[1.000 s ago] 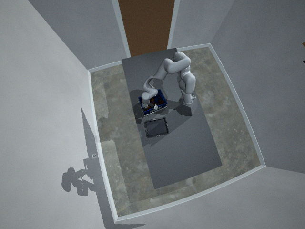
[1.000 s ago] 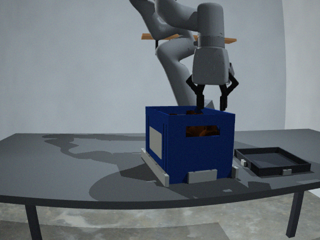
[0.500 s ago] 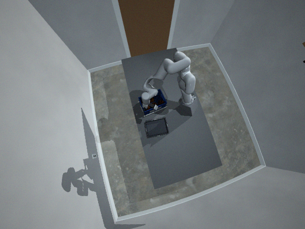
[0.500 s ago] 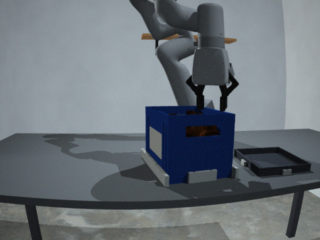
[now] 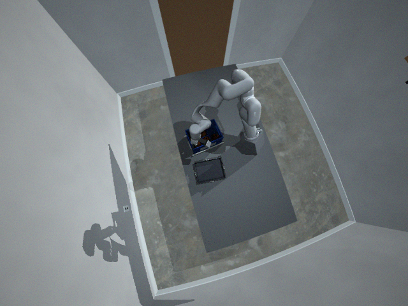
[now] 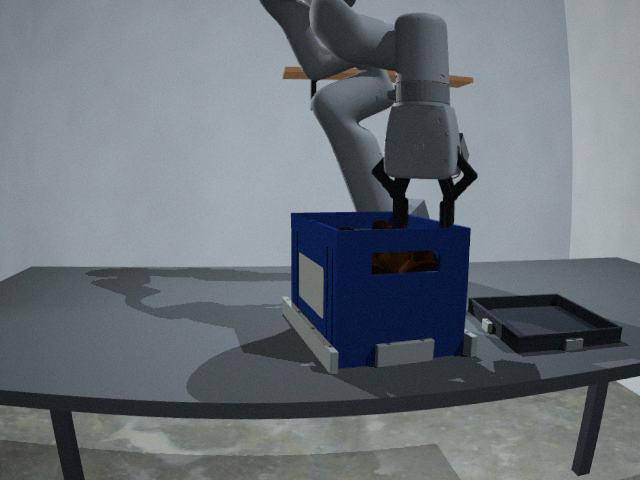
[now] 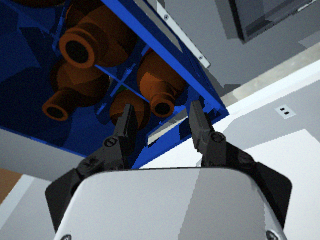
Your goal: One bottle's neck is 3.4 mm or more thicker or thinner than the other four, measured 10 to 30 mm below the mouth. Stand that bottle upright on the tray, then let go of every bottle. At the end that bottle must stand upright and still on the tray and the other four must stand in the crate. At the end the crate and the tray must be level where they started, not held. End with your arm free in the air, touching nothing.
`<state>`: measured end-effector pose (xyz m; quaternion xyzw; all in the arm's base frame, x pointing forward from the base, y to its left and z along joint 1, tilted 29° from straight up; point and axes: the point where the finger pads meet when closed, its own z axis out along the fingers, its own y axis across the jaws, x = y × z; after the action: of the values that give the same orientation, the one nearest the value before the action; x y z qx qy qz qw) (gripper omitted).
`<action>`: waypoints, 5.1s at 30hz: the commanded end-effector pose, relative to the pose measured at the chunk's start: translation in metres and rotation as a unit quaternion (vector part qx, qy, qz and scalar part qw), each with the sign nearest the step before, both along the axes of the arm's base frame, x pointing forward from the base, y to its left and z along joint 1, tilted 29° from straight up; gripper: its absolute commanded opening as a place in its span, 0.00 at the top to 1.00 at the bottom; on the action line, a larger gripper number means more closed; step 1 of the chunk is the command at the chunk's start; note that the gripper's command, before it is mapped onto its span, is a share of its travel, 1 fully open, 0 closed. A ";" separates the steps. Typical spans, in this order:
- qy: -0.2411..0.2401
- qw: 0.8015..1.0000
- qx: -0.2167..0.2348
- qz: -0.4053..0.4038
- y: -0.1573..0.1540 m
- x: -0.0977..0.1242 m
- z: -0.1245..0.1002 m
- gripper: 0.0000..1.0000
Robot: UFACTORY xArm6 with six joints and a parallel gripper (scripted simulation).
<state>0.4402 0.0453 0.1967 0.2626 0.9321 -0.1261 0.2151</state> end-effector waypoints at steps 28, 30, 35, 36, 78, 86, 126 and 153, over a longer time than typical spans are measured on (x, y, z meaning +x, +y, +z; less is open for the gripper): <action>-0.002 1.000 0.001 0.001 -0.009 0.010 -0.022 0.35; -0.002 1.000 0.001 0.001 -0.009 0.011 -0.023 0.35; -0.002 1.000 0.001 0.001 -0.009 0.011 -0.023 0.35; -0.002 1.000 0.001 0.001 -0.009 0.011 -0.023 0.35; -0.002 1.000 0.001 0.001 -0.009 0.011 -0.024 1.00; -0.002 1.000 0.001 0.001 -0.009 0.011 -0.024 1.00; -0.002 1.000 0.001 0.001 -0.009 0.011 -0.024 0.35; -0.002 1.000 0.001 0.001 0.004 -0.002 0.010 0.35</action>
<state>0.4387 0.0480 0.2029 0.2624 0.9321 -0.1250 0.2162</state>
